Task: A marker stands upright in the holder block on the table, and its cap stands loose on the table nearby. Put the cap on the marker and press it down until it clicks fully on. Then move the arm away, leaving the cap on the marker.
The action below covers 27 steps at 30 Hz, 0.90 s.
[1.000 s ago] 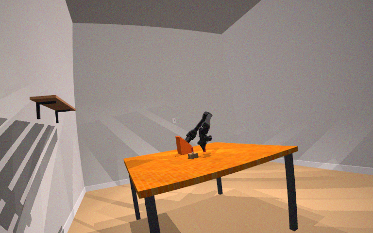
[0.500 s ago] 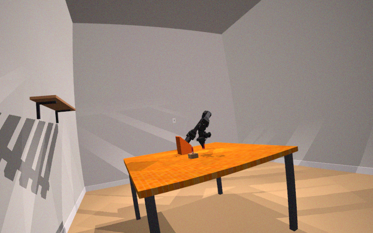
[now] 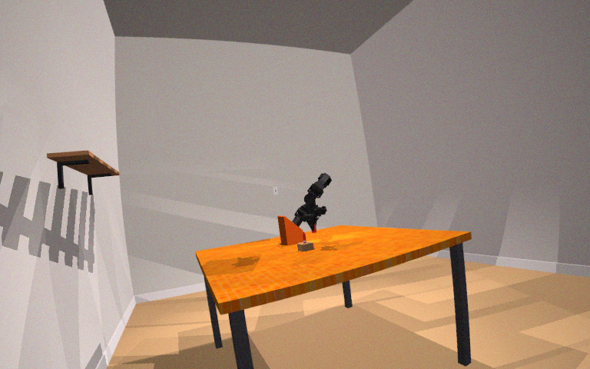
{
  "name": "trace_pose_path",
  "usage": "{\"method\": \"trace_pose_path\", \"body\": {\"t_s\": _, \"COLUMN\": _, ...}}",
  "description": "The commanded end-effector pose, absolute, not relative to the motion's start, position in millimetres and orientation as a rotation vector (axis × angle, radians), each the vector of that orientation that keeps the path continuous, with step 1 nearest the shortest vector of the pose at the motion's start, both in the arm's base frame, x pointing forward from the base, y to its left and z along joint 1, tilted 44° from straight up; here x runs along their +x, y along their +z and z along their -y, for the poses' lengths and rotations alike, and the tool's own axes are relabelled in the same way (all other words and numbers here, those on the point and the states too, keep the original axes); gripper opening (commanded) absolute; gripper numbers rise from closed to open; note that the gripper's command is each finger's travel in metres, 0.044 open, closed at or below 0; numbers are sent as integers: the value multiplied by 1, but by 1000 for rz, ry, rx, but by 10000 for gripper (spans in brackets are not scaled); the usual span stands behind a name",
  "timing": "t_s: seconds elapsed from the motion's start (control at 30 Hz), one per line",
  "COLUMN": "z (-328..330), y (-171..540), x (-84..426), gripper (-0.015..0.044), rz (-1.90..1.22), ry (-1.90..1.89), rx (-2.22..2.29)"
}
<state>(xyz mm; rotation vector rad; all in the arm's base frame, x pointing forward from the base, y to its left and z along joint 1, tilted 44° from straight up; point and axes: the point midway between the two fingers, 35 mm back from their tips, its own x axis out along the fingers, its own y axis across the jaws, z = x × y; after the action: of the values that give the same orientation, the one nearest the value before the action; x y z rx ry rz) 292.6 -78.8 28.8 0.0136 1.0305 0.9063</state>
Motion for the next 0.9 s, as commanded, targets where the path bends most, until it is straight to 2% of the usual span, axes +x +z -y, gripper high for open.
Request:
{"method": "trace_pose_path", "body": {"t_s": 0.0, "z": 93, "y": 25, "x": 290, "gripper": 0, "rz": -1033, "ry": 904, "rx": 8}}
{"method": "trace_pose_path", "body": {"t_s": 0.5, "z": 144, "y": 9, "x": 272, "gripper": 0, "rz": -1023, "ry": 915, "rx": 13}}
{"method": "trace_pose_path", "body": {"t_s": 0.87, "z": 141, "y": 3, "x": 272, "gripper": 0, "rz": -1022, "ry": 916, "rx": 14}}
